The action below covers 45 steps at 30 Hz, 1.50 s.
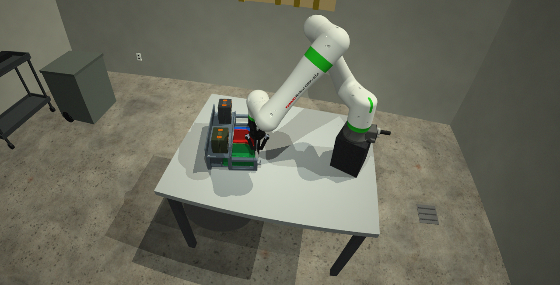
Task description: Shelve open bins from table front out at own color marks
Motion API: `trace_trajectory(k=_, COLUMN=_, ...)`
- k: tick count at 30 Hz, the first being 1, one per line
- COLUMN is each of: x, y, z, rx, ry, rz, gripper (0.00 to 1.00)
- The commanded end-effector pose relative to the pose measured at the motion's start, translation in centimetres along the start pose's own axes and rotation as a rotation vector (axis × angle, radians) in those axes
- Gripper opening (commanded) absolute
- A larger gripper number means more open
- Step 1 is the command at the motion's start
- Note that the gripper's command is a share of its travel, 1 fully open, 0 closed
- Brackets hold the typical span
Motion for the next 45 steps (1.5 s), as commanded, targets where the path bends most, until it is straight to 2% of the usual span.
trace_trajectory(k=1, x=0.0, y=0.1, z=0.1, rx=0.000, ry=0.000, rz=0.000, gripper=0.00)
trace_trajectory(k=19, x=0.1, y=1.7, z=1.8, rx=0.000, ry=0.000, rz=0.000, gripper=0.00)
trace_trajectory(k=33, x=0.1, y=1.9, z=2.1, rx=0.000, ry=0.000, rz=0.000, gripper=0.00)
trace_trajectory(k=45, x=0.1, y=1.9, z=4.7, rx=0.000, ry=0.000, rz=0.000, gripper=0.00)
Point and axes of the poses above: the point where the finger pads meet when closed, its own z axis back along the fingers, its own y axis across the jaws, x = y × z, the point moved 1 cm from there along z, back along the fingers, and after that the axes turned 4 degrees about z, right-handed, at the moved point
